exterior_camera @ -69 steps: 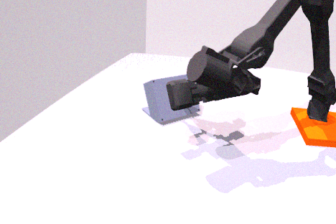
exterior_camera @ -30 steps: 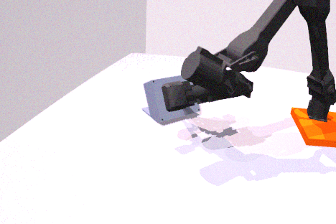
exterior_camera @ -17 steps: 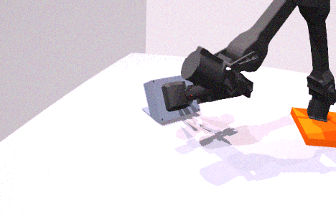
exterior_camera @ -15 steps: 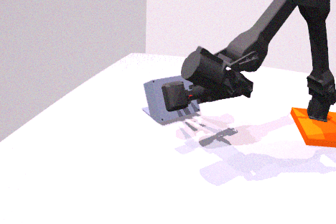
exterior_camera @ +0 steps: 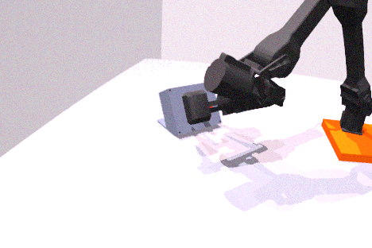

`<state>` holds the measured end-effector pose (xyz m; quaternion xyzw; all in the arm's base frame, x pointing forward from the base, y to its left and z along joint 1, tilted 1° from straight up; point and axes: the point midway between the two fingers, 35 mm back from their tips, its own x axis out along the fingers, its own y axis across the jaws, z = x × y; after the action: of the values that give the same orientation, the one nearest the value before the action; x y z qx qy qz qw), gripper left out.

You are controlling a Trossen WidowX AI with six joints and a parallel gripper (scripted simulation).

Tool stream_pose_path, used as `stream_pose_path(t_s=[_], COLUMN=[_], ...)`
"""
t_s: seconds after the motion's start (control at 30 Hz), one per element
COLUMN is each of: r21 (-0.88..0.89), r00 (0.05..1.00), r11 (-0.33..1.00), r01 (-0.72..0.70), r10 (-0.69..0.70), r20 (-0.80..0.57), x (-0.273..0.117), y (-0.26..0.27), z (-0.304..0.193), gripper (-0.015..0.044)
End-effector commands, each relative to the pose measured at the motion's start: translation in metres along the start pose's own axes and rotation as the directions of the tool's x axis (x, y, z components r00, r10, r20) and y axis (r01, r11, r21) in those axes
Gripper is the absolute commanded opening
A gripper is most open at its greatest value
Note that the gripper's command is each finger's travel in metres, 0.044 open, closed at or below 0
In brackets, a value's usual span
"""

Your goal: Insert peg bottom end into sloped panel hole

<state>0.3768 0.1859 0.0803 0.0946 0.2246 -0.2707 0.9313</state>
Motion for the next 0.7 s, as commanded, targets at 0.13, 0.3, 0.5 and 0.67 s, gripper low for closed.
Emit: stream_pose_path(t_s=[0.13, 0.3, 0.5, 0.67], r21=[0.002, 0.001, 0.000, -0.001], r00=[1.000, 1.000, 1.000, 1.000], r11=[1.000, 1.000, 1.000, 1.000], r01=[-0.001, -0.001, 0.000, 0.000], r10=[0.001, 0.001, 0.000, 0.000], r20=[-0.002, -0.005, -0.008, -0.009], x=[-0.013, -0.021, -0.030, -0.037], y=[0.003, 0.003, 0.004, 0.004], z=[-0.001, -0.002, -0.003, -0.003], gripper=[0.0440, 0.0440, 0.0440, 0.0440])
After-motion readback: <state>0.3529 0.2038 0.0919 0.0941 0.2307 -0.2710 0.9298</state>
